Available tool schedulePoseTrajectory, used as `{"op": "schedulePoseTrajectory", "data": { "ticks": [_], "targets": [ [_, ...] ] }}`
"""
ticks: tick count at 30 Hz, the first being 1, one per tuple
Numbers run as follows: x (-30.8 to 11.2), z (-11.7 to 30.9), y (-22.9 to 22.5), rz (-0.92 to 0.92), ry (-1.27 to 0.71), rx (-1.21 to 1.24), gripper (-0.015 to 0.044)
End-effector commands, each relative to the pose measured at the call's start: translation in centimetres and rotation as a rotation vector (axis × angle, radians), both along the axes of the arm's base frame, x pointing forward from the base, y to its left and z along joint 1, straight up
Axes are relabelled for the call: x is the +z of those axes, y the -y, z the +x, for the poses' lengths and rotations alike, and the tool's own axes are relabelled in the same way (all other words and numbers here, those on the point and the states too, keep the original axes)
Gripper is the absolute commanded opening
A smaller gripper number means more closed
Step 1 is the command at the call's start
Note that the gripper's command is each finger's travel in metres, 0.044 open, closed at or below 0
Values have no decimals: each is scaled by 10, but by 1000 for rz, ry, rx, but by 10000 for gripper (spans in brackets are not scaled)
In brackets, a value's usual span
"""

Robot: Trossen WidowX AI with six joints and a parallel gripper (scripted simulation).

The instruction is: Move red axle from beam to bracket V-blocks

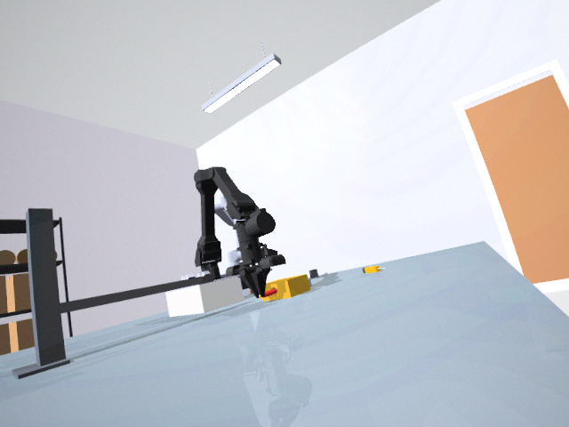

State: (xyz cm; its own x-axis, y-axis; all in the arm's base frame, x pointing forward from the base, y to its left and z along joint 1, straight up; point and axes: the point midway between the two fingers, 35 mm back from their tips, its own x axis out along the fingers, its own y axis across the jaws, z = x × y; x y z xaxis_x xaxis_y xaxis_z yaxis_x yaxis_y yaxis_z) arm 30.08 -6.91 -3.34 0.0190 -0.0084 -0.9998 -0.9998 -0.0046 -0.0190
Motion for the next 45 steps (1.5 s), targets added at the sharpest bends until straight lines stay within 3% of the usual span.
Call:
{"op": "schedulePoseTrajectory", "data": {
  "ticks": [1,29,45],
  "targets": [
    [0,2,6,-2,2,4,0],
    [1,-1,52,-7,0,6,0],
    [-12,2,53,-7,0,7,0]
  ]
}}
